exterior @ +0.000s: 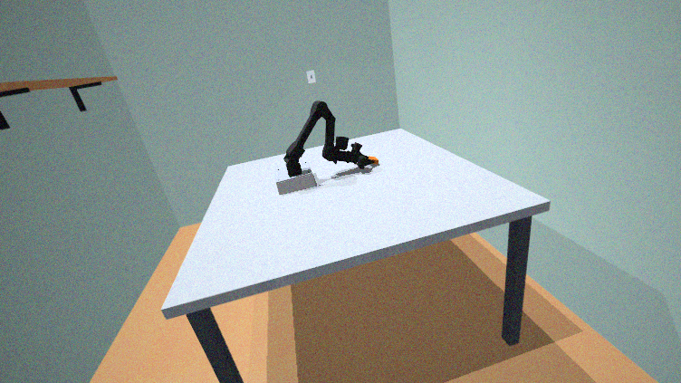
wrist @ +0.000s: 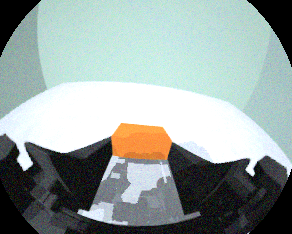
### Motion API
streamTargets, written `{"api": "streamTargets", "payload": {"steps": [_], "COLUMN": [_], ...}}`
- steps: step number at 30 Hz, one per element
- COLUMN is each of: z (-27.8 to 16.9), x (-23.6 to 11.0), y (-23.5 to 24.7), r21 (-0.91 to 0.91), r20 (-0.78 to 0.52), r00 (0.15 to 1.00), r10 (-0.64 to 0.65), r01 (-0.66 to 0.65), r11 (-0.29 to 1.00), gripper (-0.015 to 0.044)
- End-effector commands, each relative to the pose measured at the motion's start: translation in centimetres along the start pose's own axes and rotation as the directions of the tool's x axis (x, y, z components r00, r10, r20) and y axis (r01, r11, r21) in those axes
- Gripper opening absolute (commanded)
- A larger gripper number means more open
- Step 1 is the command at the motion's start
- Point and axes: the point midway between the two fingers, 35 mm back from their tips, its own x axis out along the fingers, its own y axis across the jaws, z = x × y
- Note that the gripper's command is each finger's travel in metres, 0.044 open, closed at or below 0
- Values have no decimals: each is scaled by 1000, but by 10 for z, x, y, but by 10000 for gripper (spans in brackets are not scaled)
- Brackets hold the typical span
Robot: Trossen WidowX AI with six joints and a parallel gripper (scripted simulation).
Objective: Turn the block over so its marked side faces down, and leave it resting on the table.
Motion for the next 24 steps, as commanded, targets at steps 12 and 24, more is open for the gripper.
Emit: {"api": "streamTargets", "payload": {"steps": [12,24], "z": [1,1], "x": [0,0], "y": [0,0], "r21": [-4,-4], "r20": [3,3], "r00": [1000,1000], "r10": [-3,-3], "r01": [3,3], "r11": [1000,1000], "gripper": [440,440]}}
